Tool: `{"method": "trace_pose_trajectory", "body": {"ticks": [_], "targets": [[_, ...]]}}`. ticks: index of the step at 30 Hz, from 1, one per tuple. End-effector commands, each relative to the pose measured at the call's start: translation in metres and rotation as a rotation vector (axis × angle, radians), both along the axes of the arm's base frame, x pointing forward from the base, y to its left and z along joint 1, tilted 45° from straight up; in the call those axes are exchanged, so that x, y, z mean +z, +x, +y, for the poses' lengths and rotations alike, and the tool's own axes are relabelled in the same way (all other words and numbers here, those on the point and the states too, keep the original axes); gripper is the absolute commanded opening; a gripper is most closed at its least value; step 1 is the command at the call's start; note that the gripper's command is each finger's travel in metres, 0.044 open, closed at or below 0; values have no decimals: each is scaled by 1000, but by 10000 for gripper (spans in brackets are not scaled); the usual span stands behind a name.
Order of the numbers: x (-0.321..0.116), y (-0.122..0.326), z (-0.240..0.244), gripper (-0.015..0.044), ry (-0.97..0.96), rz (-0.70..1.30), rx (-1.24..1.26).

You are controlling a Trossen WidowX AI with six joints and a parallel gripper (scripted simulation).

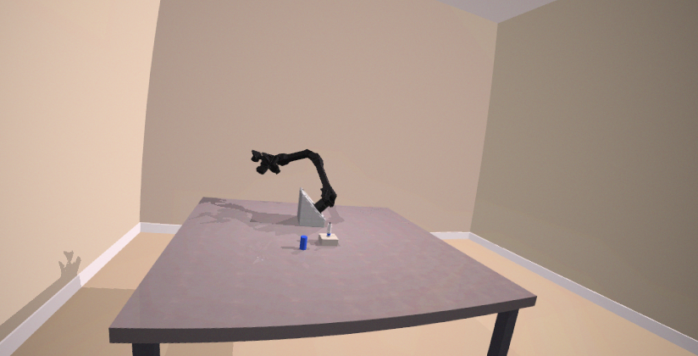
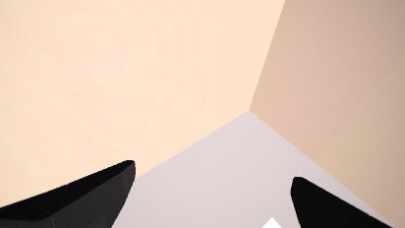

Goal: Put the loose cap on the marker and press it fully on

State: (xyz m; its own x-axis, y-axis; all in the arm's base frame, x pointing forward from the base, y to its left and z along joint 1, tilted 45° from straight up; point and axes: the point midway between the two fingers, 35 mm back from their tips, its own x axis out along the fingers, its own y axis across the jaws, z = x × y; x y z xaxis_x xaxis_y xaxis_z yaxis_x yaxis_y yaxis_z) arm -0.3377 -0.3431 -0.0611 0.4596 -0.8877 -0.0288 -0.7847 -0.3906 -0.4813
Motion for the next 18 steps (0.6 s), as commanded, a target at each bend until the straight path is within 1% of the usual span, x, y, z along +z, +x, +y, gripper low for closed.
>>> {"method": "trace_pose_trajectory", "body": {"ticks": [1,3,6,10,11,12,14,18], "targets": [[0,1,-1,374,0,7,3],[1,8,-6,321,0,60,25],[3,33,-25,243,-17,229,112],[5,89,-60,242,-125,477,296],[1,84,-57,242,-117,556,308],[0,93,-62,242,-143,636,355],[1,128,-78,242,-238,758,471],[3,166,-91,242,-352,877,594]]}}
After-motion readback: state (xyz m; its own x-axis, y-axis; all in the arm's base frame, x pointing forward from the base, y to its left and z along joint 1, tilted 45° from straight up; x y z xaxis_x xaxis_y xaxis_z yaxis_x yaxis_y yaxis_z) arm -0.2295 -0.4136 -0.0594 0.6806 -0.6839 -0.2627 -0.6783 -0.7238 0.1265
